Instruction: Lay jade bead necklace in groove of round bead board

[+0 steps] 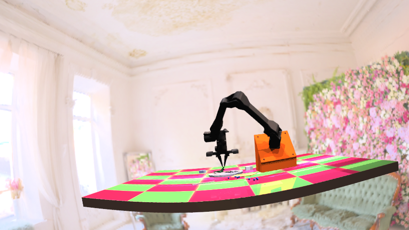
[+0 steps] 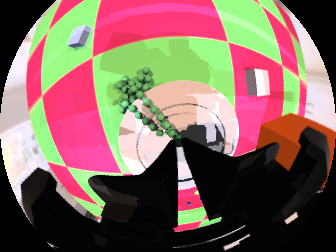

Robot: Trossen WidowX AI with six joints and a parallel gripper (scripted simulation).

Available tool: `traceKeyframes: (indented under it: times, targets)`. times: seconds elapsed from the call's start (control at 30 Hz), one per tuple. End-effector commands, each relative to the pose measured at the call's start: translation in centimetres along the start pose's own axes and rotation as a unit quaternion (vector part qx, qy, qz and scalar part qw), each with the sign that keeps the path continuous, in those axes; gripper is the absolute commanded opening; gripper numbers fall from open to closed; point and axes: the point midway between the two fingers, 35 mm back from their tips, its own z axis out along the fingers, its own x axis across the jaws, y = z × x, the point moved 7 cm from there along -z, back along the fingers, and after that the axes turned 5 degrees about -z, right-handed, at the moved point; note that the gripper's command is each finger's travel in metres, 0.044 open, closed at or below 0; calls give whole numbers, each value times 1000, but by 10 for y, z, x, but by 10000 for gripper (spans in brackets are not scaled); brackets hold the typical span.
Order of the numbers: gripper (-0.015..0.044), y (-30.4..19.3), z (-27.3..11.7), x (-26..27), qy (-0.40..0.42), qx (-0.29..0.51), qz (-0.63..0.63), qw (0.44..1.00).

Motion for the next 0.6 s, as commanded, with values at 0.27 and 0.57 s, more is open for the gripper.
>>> traceKeyframes:
  times: [0.27, 0.57]
  targets:
    - [0, -2, 19, -3, 0, 3, 3, 1000]
    - [0, -2, 27, -3, -1, 4, 3, 1000]
